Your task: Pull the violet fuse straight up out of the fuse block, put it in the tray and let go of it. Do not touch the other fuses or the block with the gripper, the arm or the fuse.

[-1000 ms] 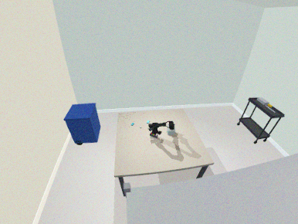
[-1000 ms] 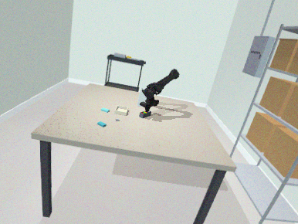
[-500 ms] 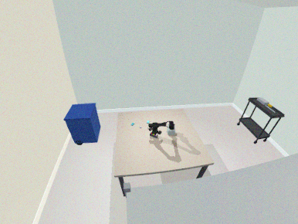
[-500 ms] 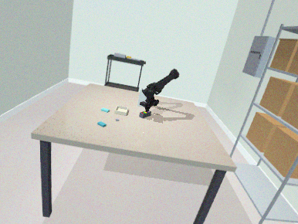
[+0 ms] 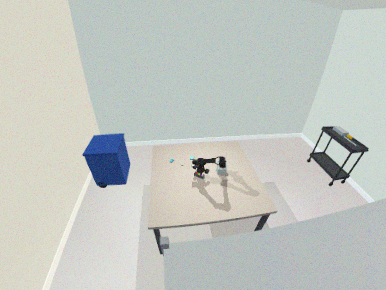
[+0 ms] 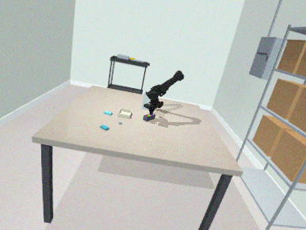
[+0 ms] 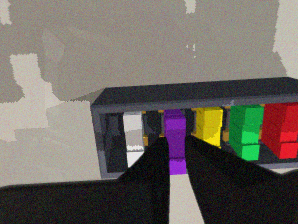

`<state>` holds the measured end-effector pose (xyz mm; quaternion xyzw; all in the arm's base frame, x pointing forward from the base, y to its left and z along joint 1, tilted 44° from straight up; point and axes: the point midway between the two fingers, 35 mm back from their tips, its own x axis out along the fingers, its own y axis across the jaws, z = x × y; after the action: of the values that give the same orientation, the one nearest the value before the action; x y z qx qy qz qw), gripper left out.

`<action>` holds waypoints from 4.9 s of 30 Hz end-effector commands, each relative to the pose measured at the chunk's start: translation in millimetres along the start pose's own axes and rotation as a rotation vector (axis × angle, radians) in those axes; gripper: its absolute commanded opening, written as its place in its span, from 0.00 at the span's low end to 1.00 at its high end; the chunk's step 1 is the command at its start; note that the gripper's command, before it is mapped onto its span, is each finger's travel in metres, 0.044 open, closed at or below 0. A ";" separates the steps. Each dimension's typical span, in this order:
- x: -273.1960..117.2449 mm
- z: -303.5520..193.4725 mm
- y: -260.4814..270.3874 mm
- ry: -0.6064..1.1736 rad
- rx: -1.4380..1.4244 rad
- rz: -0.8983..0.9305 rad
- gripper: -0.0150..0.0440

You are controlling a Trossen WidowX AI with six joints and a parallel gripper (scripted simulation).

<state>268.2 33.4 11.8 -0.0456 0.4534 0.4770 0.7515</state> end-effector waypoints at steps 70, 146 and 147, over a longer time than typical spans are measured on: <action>-51.0 0.2 -0.2 -0.002 -0.001 -0.001 0.25; -15.3 -168.2 -147.1 0.006 -0.005 -0.013 0.25; -14.6 -168.2 -147.1 0.006 -0.005 -0.012 0.25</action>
<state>269.8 -143.4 -127.0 -0.0546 0.4558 0.4746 0.7510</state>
